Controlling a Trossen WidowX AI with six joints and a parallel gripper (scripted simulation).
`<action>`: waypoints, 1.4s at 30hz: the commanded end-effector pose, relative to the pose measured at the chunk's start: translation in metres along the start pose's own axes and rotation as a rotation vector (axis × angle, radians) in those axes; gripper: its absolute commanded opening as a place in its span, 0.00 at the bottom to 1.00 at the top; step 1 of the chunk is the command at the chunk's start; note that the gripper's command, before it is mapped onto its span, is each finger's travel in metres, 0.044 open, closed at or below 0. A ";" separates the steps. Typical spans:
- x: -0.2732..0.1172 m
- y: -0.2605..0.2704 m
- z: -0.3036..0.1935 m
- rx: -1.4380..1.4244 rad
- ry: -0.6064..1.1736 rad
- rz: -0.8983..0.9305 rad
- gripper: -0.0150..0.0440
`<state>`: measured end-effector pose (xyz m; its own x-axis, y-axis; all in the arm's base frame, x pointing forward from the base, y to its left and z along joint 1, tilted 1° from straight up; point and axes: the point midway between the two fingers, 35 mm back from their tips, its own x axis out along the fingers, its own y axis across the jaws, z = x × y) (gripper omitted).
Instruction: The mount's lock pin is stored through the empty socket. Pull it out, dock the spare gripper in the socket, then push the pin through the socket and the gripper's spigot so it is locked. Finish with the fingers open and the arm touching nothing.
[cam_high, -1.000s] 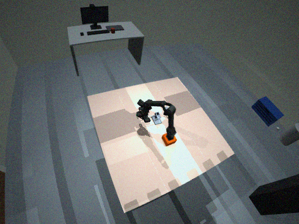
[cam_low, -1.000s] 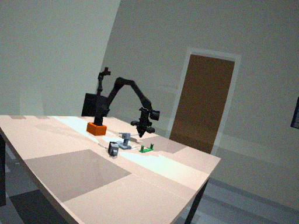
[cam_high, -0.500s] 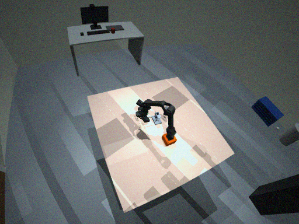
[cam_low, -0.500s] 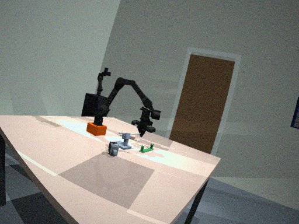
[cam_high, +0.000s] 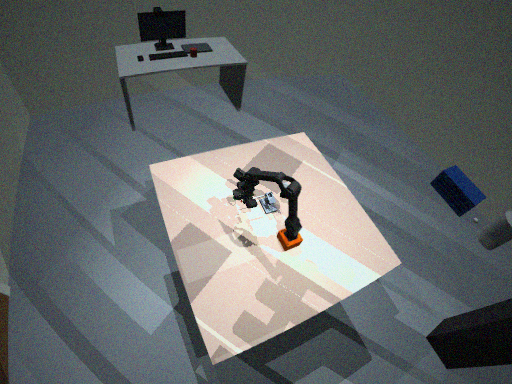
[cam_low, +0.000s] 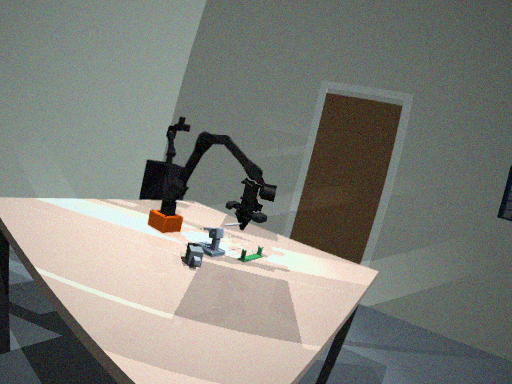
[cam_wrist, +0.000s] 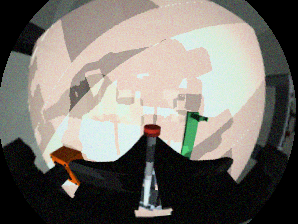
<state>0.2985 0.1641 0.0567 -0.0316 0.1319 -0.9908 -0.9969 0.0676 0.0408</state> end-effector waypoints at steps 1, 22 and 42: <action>0.001 0.000 0.000 0.000 0.001 0.002 0.25; -0.008 -0.043 0.025 -0.012 0.000 0.000 0.25; -0.010 -0.089 0.051 -0.027 -0.001 -0.002 0.25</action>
<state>0.3855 0.2043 0.0686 -0.0313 0.1320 -0.9908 -0.9981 0.0477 0.0379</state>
